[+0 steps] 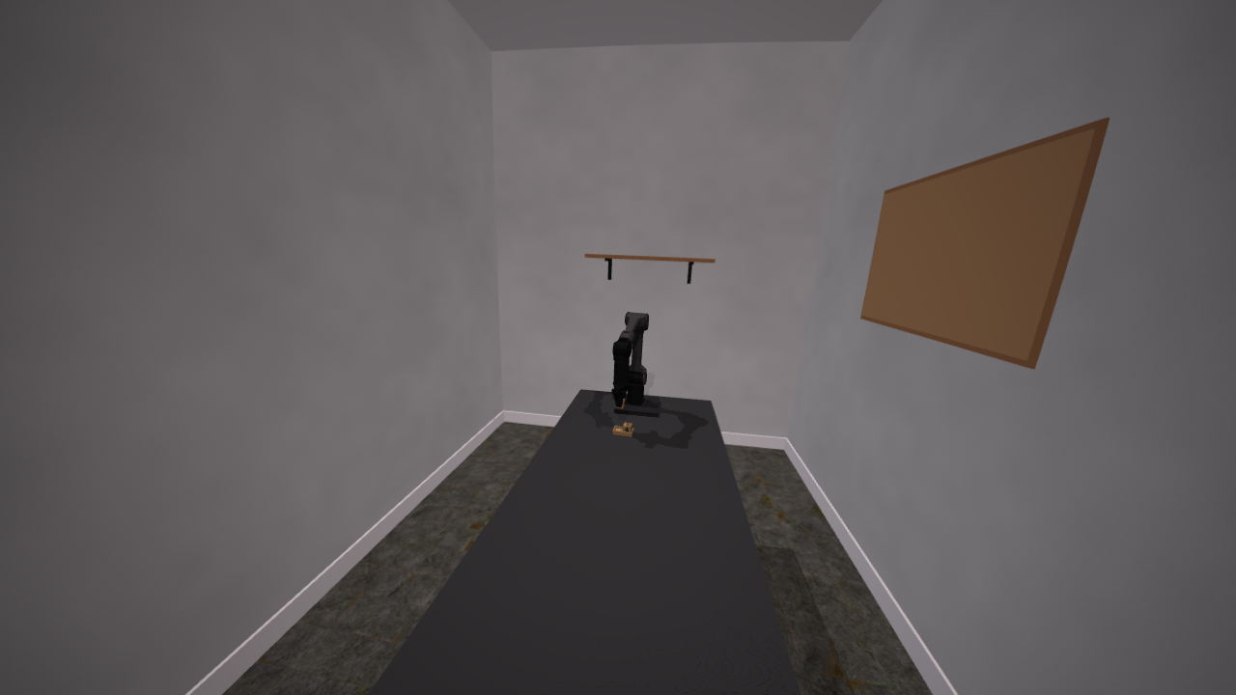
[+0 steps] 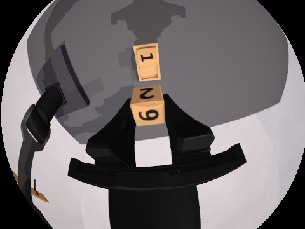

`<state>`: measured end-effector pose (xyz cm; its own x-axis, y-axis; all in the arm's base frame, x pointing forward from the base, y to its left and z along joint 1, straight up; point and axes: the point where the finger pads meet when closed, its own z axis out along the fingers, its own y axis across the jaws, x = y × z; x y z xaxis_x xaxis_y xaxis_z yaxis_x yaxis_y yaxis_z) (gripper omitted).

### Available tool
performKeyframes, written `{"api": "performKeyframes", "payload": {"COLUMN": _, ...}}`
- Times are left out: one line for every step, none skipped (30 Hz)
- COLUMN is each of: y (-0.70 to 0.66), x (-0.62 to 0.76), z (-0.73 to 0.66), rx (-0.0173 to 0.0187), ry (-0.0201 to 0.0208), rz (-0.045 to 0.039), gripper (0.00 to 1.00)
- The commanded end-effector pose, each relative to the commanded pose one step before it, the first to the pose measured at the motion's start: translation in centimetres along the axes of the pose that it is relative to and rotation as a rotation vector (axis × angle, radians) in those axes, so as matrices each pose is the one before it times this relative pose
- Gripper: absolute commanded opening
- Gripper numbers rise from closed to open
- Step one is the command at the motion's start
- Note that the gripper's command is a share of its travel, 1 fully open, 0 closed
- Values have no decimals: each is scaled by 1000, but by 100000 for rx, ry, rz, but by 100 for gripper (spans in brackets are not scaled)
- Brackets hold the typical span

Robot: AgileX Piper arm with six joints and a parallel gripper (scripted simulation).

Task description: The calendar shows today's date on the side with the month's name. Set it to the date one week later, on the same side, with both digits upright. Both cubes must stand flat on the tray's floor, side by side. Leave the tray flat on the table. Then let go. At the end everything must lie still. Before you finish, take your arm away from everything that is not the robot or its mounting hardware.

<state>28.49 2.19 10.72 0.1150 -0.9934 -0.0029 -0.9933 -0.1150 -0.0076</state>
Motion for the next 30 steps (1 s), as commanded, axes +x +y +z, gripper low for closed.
{"api": "performKeyframes", "payload": {"y": 36, "x": 51, "z": 258, "rx": -243, "ry": 130, "rz": 13, "gripper": 36}}
{"api": "performKeyframes", "payload": {"y": -1, "x": -3, "z": 152, "rx": -93, "ry": 17, "rz": 11, "gripper": 36}}
{"api": "performKeyframes", "payload": {"y": -3, "x": -4, "z": 167, "rx": -9, "ry": 27, "rz": 14, "gripper": 36}}
{"api": "performKeyframes", "payload": {"y": -6, "x": -5, "z": 205, "rx": 0, "ry": 0, "rz": 1, "gripper": 36}}
{"api": "performKeyframes", "payload": {"y": -5, "x": -7, "z": 244, "rx": 0, "ry": -6, "rz": 3, "gripper": 36}}
{"api": "performKeyframes", "payload": {"y": -7, "x": -7, "z": 283, "rx": 0, "ry": -2, "rz": 1, "gripper": 36}}
{"api": "performKeyframes", "payload": {"y": -7, "x": -8, "z": 320, "rx": 0, "ry": -1, "rz": -1, "gripper": 36}}
{"api": "performKeyframes", "payload": {"y": -8, "x": -8, "z": 354, "rx": 0, "ry": -1, "rz": -5, "gripper": 36}}
{"api": "performKeyframes", "payload": {"y": -9, "x": -8, "z": 385, "rx": 0, "ry": -1, "rz": -5, "gripper": 36}}
{"api": "performKeyframes", "payload": {"y": 0, "x": 0, "z": 0, "rx": 0, "ry": 0, "rz": 0, "gripper": 36}}
{"api": "performKeyframes", "payload": {"y": 0, "x": 0, "z": 0, "rx": 0, "ry": 0, "rz": 0, "gripper": 36}}
{"api": "performKeyframes", "payload": {"y": -9, "x": -6, "z": 411, "rx": 0, "ry": -1, "rz": -7, "gripper": 36}}
{"api": "performKeyframes", "payload": {"y": -10, "x": -10, "z": 432, "rx": 0, "ry": -1, "rz": 1, "gripper": 36}}
{"api": "performKeyframes", "payload": {"y": -10, "x": -9, "z": 449, "rx": 0, "ry": -1, "rz": 1, "gripper": 36}}
{"api": "performKeyframes", "payload": {"y": -10, "x": -8, "z": 460, "rx": 0, "ry": -1, "rz": -1, "gripper": 36}}
{"api": "performKeyframes", "payload": {"y": -10, "x": -8, "z": 465, "rx": 0, "ry": -1, "rz": -1, "gripper": 36}}
{"api": "performKeyframes", "payload": {"y": -11, "x": -8, "z": 465, "rx": 0, "ry": -1, "rz": -1, "gripper": 36}}
{"api": "performKeyframes", "payload": {"y": -11, "x": -8, "z": 459, "rx": 0, "ry": -1, "rz": 0, "gripper": 36}}
{"api": "performKeyframes", "payload": {"y": -10, "x": -8, "z": 447, "rx": 0, "ry": -1, "rz": 0, "gripper": 36}}
{"api": "performKeyframes", "payload": {"y": -10, "x": -7, "z": 431, "rx": 0, "ry": -1, "rz": 0, "gripper": 36}}
{"api": "performKeyframes", "payload": {"y": -9, "x": -7, "z": 409, "rx": 0, "ry": -1, "rz": 0, "gripper": 36}}
{"api": "performKeyframes", "payload": {"y": -8, "x": -6, "z": 382, "rx": 0, "ry": -1, "rz": 0, "gripper": 36}}
{"api": "performKeyframes", "payload": {"y": -7, "x": -6, "z": 352, "rx": 0, "ry": -1, "rz": 0, "gripper": 36}}
{"api": "performKeyframes", "payload": {"y": -8, "x": -5, "z": 318, "rx": 0, "ry": -1, "rz": 0, "gripper": 36}}
{"api": "performKeyframes", "payload": {"y": -6, "x": -5, "z": 281, "rx": 0, "ry": -1, "rz": 0, "gripper": 36}}
{"api": "performKeyframes", "payload": {"y": -6, "x": -4, "z": 243, "rx": 0, "ry": -1, "rz": 0, "gripper": 36}}
{"api": "performKeyframes", "payload": {"y": 0, "x": 0, "z": 0, "rx": 0, "ry": 0, "rz": 0, "gripper": 36}}
{"api": "performKeyframes", "payload": {"y": 0, "x": 0, "z": 0, "rx": 0, "ry": 0, "rz": 0, "gripper": 36}}
{"api": "performKeyframes", "payload": {"y": -52, "x": 1, "z": 176, "rx": 131, "ry": 5, "rz": -2, "gripper": 36}}
{"api": "performKeyframes", "payload": {"y": 45, "x": -5, "z": 190, "rx": -131, "ry": -5, "rz": 1, "gripper": 36}}
